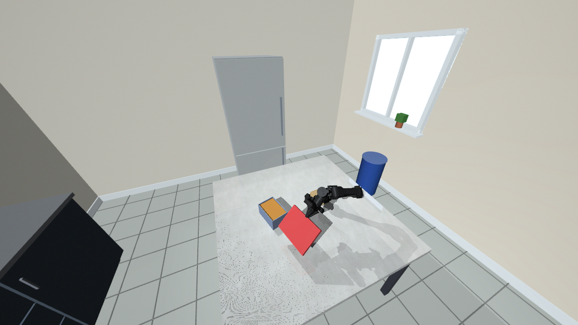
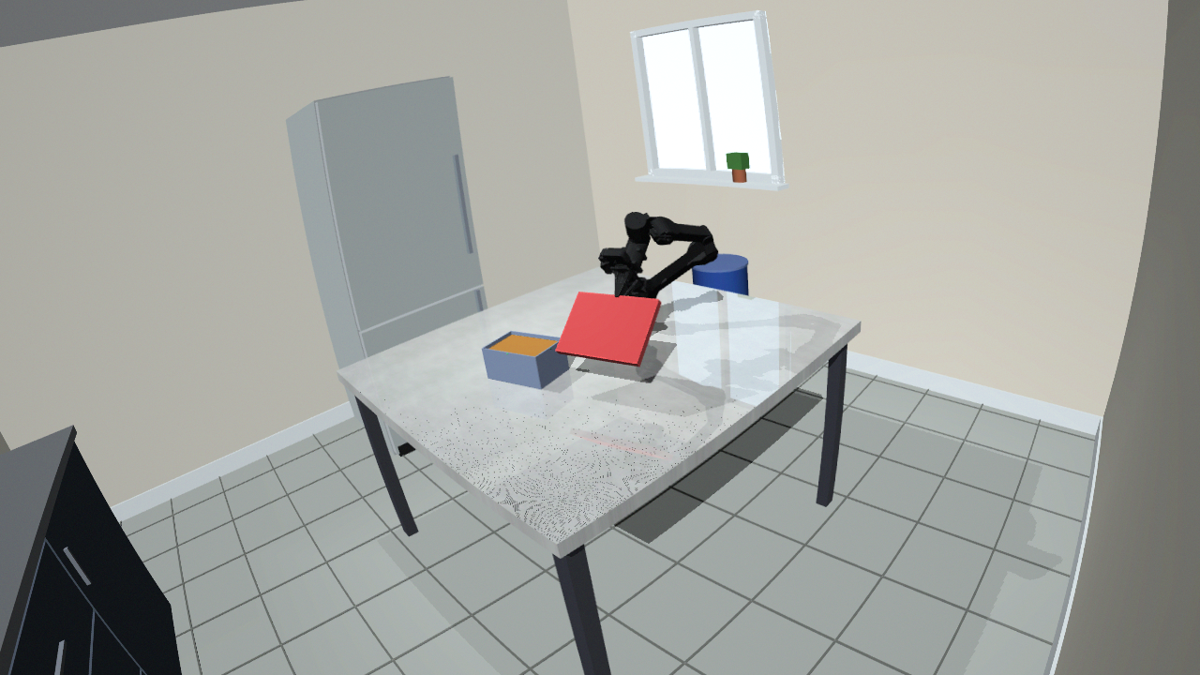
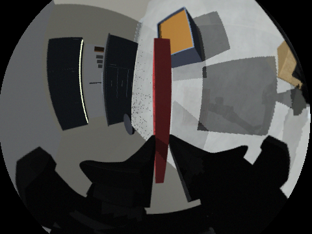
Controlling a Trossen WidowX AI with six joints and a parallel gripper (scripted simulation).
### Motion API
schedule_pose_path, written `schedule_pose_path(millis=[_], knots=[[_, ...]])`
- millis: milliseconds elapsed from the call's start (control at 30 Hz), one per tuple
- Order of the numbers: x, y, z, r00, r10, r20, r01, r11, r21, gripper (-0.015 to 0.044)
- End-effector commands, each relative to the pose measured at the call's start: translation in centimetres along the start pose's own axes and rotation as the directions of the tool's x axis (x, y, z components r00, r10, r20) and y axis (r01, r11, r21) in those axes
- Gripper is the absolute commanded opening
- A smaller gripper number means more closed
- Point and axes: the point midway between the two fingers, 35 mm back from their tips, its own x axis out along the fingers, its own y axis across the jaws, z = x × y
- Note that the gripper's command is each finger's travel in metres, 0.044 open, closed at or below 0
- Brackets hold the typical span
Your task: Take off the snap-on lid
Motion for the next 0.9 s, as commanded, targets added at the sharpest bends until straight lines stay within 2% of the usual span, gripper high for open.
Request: schedule_pose_path(millis=[0,867], knots=[[-0.4,0.2,-1.1,1.000,0.014,0.004,-0.014,1.000,-0.005,0.0000],[0.8,-1.2,-1.6,1.000,0.015,0.003,-0.015,1.000,-0.005,0.0000]])
